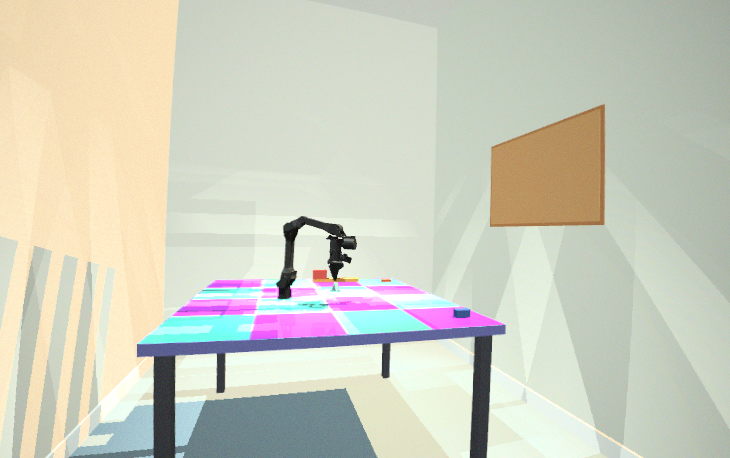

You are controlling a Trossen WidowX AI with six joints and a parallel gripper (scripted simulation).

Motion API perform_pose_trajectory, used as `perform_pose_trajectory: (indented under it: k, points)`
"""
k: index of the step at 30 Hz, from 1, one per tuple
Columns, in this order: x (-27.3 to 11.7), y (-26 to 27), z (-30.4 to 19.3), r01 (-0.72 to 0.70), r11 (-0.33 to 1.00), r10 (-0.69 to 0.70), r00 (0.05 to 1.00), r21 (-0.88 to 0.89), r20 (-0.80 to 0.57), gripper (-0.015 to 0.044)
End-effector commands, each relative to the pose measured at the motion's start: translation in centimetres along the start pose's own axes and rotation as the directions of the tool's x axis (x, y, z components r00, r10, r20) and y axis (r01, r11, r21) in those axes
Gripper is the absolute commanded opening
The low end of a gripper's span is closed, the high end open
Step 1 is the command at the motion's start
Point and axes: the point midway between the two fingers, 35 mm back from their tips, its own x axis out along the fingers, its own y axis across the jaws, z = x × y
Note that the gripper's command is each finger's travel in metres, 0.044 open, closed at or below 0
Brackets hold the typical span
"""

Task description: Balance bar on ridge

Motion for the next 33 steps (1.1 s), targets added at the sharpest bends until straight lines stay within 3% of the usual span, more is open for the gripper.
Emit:
perform_pose_trajectory:
  k: [1, 33]
  points:
    - [-0.2, 0.9, 1.2, -0.002, 0.999, 0.002, 1.000, 0.042, 0.004, 0.0000]
    - [-0.6, 9.9, 6.7, -0.014, 0.949, 0.011, 1.000, 0.314, 0.009, 0.0000]
